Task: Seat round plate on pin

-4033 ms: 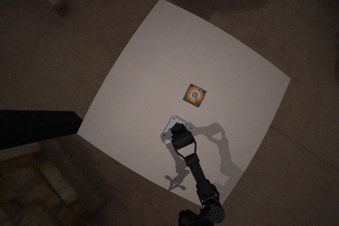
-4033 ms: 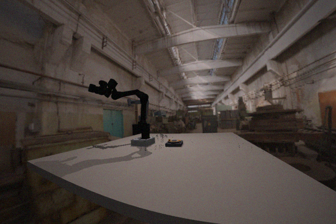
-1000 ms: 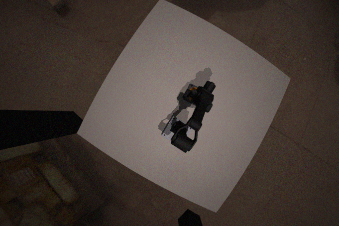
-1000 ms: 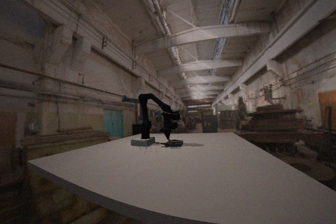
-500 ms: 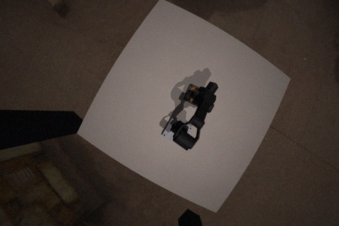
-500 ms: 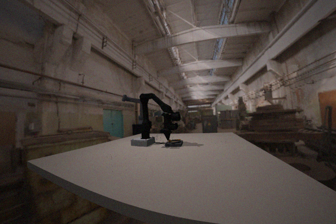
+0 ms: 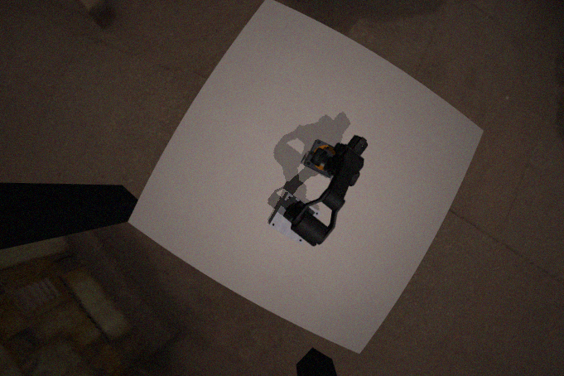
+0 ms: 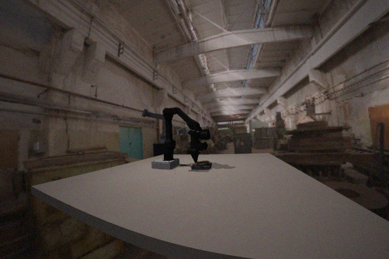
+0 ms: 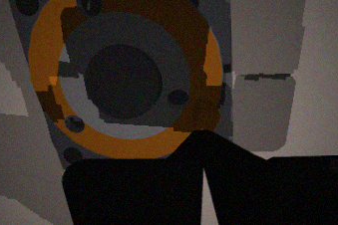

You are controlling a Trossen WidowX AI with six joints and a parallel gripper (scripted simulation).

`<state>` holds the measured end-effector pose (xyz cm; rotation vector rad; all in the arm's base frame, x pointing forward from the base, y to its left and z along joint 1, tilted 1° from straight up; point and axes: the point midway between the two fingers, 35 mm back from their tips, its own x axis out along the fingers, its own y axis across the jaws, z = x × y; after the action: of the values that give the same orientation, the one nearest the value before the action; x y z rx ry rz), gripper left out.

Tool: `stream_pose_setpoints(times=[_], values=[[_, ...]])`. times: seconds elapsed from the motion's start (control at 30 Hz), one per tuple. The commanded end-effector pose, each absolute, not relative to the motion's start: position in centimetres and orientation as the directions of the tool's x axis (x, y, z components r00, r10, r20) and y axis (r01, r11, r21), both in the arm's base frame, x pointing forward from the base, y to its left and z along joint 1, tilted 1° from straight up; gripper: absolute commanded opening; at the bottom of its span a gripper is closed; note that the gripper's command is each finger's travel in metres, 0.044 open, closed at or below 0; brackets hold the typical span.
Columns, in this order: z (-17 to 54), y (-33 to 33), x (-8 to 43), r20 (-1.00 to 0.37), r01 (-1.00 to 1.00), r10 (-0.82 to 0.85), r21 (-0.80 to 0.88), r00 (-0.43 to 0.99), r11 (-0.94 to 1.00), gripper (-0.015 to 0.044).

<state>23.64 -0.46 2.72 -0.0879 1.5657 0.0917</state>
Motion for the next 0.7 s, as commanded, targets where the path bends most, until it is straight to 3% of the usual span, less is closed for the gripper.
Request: stream_pose_setpoints(times=[0.0, 0.67], values=[[2.80, -0.79, 24.47, -1.000, -0.117, 0.001, 0.000, 0.012, 0.993, 0.0000], [2.81, -0.90, 24.77, -1.000, -0.117, 0.001, 0.000, 0.012, 0.993, 0.0000]])
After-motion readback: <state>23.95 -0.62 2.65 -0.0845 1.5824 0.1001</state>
